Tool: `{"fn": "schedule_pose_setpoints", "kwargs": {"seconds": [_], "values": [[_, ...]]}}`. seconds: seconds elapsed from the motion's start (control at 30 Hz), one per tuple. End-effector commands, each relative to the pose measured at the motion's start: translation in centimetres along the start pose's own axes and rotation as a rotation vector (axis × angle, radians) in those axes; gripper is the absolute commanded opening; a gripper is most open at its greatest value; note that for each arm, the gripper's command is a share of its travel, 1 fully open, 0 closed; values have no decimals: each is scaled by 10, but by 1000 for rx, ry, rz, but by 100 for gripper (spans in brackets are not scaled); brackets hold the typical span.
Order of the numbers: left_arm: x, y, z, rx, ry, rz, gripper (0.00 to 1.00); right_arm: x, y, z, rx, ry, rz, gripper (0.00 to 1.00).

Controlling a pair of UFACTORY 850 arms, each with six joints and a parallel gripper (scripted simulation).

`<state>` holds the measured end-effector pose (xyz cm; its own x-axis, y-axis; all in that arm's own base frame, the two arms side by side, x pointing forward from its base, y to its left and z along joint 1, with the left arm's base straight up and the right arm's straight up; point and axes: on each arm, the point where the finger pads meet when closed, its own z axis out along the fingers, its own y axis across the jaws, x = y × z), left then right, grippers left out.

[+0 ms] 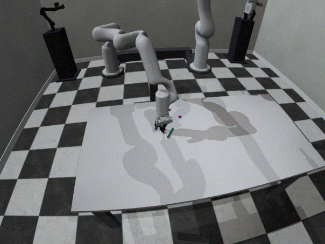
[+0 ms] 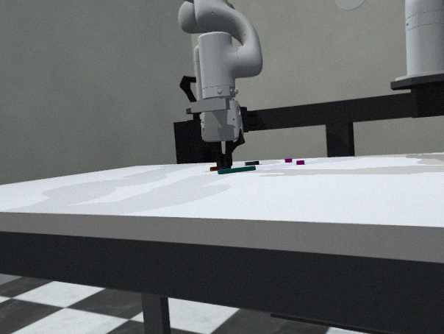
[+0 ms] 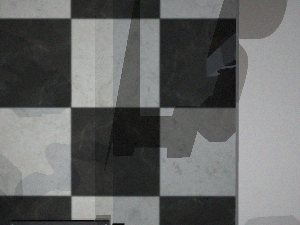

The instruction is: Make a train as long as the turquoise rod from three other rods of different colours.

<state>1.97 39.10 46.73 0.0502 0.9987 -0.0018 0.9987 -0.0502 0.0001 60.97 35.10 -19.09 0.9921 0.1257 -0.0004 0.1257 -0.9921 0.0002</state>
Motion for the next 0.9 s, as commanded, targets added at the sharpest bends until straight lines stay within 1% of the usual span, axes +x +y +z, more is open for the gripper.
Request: {"fn": "schedule_pose_setpoints", "kwargs": {"seconds": [0.0, 0.13, 0.4, 0.47, 0.53, 0.63, 0.87], "values": [[0, 0, -1, 0, 2, 0, 100, 2, -1, -7, 1, 3, 0, 6], [0, 0, -1, 0, 2, 0, 100, 1, -1, -26, 1, 3, 0, 6], [0, 0, -1, 0, 2, 0, 100, 1, -1, -84, 1, 3, 0, 6], [0, 0, -1, 0, 2, 0, 100, 1, -1, -84, 1, 3, 0, 6], [0, 0, -1, 0, 2, 0, 100, 1, -1, -94, 1, 3, 0, 6], [0, 0, -1, 0, 2, 0, 100, 1, -1, -100, 1, 3, 0, 6], [0, 0, -1, 0, 2, 0, 100, 1, -1, -101, 1, 3, 0, 6]]}}
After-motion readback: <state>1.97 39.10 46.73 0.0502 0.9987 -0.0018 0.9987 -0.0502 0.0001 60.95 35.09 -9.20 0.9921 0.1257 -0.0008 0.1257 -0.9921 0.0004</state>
